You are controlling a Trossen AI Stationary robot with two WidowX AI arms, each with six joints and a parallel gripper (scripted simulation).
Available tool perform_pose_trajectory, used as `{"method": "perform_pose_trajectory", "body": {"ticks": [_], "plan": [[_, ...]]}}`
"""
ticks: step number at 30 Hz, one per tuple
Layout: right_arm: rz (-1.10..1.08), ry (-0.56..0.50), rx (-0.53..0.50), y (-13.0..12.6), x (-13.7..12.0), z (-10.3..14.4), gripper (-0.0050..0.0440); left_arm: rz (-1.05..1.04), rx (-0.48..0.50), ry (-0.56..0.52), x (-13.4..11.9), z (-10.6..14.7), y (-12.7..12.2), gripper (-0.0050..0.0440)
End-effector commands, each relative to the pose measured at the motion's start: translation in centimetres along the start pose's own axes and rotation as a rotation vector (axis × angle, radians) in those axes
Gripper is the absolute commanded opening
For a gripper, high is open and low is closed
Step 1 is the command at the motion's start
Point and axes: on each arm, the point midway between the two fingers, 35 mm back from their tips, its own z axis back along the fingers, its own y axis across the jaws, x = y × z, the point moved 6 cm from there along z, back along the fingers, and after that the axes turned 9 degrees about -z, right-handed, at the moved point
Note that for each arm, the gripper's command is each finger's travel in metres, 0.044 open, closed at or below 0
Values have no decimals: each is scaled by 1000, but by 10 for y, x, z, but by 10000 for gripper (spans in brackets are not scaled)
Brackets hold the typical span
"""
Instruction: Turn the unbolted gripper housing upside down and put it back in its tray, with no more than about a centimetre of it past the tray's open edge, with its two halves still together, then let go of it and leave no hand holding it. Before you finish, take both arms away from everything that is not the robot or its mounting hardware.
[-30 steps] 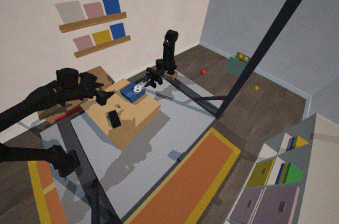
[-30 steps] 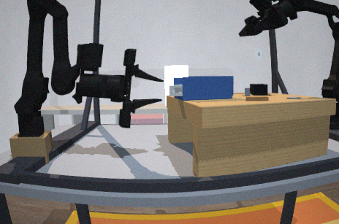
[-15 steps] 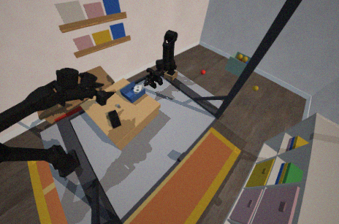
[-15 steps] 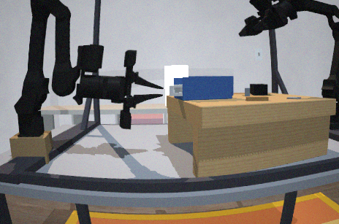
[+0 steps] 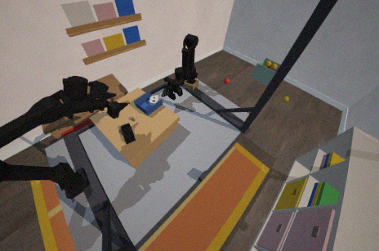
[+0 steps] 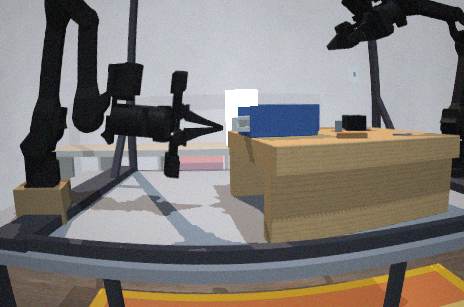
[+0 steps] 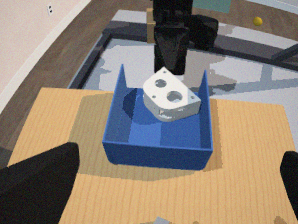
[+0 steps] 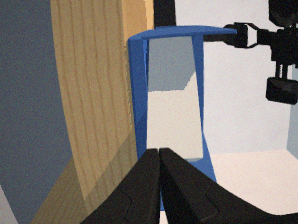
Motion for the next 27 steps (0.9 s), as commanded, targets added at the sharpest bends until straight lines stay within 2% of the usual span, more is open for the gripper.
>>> {"method": "perform_pose_trajectory", "body": {"ticks": [1, 27], "plan": [[-7, 0, -21, -6, 1, -1, 0, 7, 0, -27, 6, 7, 1, 439], [-5, -1, -19, -7, 1, -7, 0, 7, 0, -27, 6, 7, 1, 439]]}}
